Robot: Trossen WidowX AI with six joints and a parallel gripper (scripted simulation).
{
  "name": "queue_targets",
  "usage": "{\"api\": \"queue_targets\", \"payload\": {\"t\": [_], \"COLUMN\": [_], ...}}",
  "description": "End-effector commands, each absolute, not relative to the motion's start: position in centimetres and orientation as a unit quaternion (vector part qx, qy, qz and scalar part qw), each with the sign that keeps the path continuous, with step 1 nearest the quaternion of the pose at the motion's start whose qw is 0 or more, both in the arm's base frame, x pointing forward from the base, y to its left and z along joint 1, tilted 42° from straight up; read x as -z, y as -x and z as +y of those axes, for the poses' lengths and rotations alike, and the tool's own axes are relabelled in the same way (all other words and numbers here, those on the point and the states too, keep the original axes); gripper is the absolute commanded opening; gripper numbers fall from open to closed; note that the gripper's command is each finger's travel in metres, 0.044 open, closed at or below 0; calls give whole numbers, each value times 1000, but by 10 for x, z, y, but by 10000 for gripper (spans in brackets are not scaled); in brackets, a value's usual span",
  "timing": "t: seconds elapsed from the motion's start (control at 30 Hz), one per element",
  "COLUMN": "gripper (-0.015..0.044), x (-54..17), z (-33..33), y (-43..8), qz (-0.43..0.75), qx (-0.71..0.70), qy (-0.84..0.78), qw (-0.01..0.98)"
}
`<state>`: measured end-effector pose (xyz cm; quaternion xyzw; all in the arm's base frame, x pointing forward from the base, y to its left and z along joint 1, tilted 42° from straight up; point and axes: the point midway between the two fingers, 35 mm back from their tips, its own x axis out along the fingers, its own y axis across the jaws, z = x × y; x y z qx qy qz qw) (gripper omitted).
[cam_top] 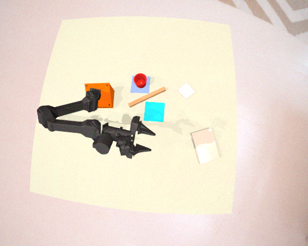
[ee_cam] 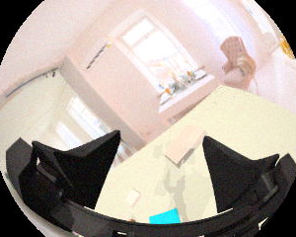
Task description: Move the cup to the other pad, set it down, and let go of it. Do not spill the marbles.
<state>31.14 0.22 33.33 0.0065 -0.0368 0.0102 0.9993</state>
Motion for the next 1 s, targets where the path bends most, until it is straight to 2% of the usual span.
{"api": "queue_targets", "payload": {"t": [0.0,0.07,0.3,0.47,0.63,0.87,0.97], "gripper": [374,321,148,148,148,148,148], "x": [-331,-311,-188,-102,-36,13,17], "z": [5,21,83,122,144,142,140], "y": [-312,-321,-348,-325,-281,-214,-203], "qz": [-34,4,282,440,518,469,439], "qx": [-15,-43,-12,98,249,449,478], "qy": [1,15,-183,-238,-219,-115,-90], "qw": [999,999,942,860,789,752,755]}}
